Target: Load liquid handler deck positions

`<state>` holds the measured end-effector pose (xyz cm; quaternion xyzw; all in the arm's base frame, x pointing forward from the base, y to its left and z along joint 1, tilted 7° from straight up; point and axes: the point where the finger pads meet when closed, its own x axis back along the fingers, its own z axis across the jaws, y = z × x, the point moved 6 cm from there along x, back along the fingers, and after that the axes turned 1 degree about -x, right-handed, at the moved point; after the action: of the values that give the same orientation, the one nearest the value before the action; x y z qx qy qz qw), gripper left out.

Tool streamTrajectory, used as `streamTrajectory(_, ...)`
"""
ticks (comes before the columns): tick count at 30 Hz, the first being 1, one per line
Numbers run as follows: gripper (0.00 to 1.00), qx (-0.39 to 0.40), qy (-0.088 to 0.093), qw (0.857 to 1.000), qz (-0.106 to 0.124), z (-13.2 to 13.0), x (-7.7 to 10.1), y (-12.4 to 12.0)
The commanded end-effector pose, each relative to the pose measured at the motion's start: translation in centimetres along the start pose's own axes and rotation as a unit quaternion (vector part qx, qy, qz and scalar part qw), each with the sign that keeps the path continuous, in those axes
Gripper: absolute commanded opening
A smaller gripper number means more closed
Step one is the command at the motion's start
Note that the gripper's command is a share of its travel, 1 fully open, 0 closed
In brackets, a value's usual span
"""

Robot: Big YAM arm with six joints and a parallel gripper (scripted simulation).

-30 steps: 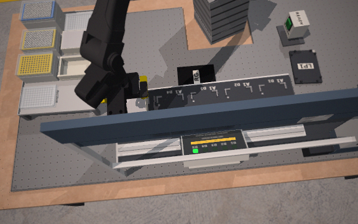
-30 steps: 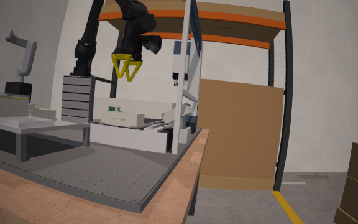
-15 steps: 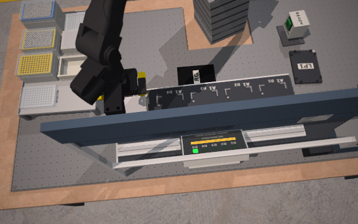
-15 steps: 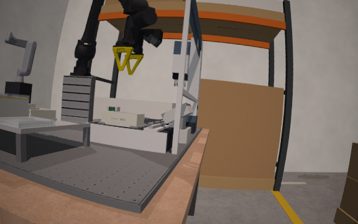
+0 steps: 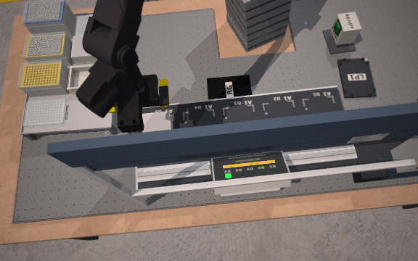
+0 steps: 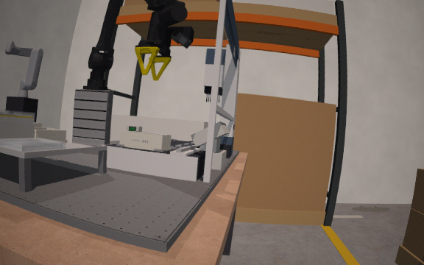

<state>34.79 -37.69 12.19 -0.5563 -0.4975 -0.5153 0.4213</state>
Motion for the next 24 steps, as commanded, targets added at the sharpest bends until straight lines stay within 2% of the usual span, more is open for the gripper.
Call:
streamTrajectory(1,1.0,0.001,-0.023,0.999,-0.031,-0.7,3.8,1.9)
streamTrajectory(13,1.0,0.0,-0.025,0.999,-0.034,-0.7,6.1,2.0)
streamTrajectory(15,1.0,0.0,-0.025,0.999,-0.034,-0.7,6.1,2.0)
streamTrajectory(16,1.0,0.002,-0.019,0.999,-0.025,-0.4,5.4,1.7)
streamTrajectory(19,1.0,0.0,-0.025,0.999,-0.033,-0.7,6.7,1.9)
streamTrajectory(24,1.0,0.0,-0.026,0.999,-0.034,-0.7,7.7,1.9)
